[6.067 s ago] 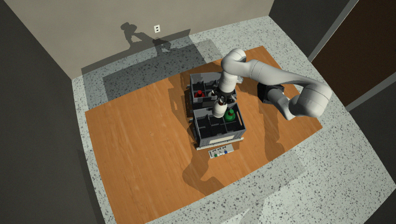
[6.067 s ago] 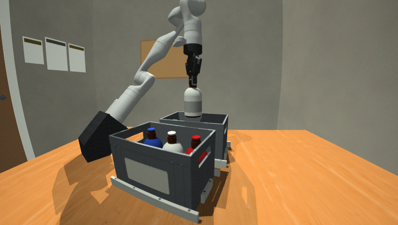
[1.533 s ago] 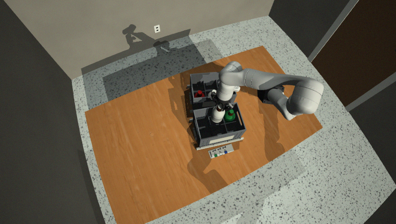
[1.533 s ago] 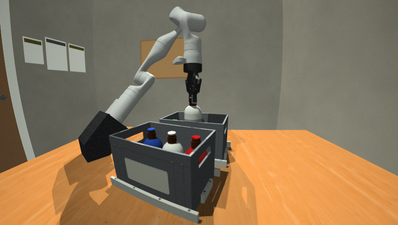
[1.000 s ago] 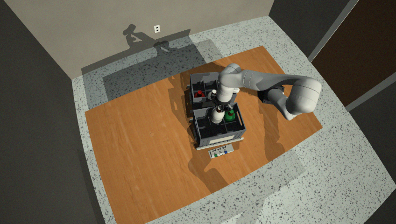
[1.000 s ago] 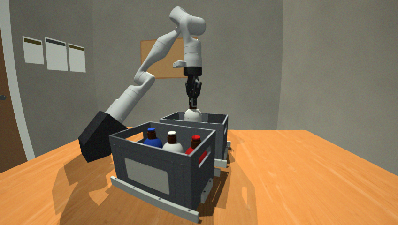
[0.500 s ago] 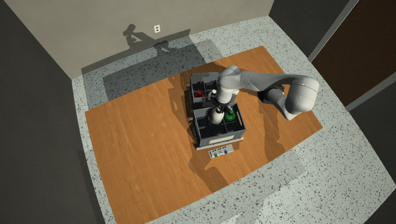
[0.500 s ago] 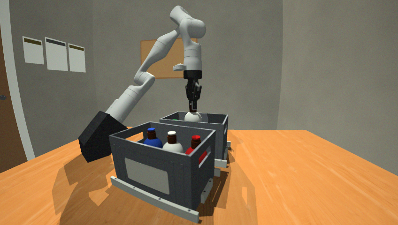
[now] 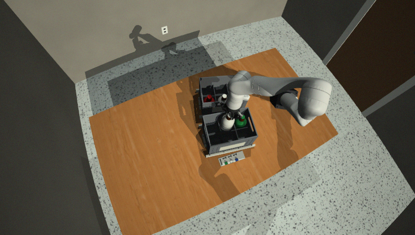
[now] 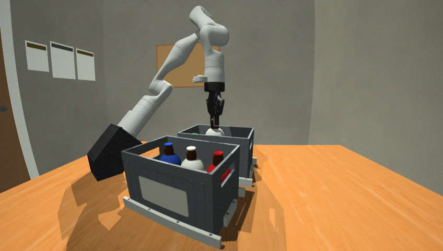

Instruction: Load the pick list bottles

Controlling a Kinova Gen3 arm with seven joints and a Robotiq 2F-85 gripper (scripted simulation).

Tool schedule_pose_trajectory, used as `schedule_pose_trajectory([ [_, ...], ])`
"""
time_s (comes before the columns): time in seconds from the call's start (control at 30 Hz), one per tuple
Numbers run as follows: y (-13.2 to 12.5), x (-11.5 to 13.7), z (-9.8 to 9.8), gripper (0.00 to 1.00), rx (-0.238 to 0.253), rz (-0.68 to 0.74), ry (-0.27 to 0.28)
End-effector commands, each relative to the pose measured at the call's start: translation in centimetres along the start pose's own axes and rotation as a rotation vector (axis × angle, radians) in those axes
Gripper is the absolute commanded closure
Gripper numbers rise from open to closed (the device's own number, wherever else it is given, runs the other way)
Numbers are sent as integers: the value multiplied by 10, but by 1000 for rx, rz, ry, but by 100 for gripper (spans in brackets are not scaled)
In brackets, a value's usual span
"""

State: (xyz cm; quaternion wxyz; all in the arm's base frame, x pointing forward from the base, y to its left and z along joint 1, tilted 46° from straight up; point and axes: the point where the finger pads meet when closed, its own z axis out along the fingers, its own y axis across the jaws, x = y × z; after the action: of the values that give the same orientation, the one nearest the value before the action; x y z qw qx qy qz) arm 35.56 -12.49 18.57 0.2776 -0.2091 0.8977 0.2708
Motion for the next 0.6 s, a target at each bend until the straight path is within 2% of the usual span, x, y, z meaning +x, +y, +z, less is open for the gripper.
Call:
schedule_pose_trajectory([
  [0.0, 0, -2, 4, 90, 0, -6, -5],
  [0.57, 0, -2, 19, 90, 0, -6, -5],
])
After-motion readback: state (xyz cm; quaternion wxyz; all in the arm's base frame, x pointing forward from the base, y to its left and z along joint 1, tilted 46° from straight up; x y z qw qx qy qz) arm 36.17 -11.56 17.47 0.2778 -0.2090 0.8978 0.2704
